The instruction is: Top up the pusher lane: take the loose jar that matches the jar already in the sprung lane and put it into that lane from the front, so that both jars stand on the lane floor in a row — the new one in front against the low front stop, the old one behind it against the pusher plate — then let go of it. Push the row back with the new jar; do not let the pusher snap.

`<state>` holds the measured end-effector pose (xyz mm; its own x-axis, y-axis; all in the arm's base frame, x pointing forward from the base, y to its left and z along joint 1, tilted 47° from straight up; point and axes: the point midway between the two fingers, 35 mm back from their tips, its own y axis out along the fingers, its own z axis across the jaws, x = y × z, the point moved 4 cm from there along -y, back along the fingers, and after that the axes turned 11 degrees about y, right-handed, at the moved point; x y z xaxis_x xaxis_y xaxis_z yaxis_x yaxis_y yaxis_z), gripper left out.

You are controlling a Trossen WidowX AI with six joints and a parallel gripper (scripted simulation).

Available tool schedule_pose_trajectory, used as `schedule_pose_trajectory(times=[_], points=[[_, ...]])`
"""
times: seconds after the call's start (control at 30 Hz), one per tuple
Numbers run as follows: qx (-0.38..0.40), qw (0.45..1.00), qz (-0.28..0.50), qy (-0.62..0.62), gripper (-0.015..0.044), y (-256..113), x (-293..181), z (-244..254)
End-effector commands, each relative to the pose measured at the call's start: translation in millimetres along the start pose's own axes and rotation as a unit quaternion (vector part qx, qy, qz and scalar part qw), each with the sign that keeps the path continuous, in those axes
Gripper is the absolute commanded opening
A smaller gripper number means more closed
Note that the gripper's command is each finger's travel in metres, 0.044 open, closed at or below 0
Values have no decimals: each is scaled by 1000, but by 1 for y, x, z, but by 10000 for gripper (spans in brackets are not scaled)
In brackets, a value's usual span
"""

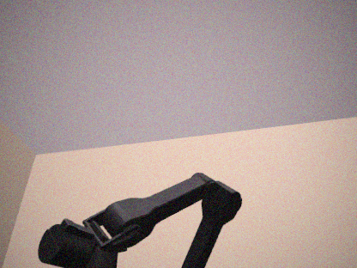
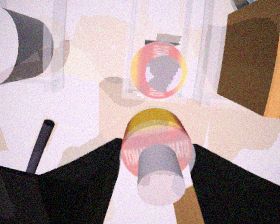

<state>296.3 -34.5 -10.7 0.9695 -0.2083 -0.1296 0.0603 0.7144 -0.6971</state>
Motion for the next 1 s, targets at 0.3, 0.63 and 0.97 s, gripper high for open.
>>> schedule_pose_trajectory(times=[0.3,0.63,0.97], points=[[3,1000,3,4,0,18,-1,0],[3,1000,2,4,0,18,3,1],[3,1000,2,4,0,18,6,2]])
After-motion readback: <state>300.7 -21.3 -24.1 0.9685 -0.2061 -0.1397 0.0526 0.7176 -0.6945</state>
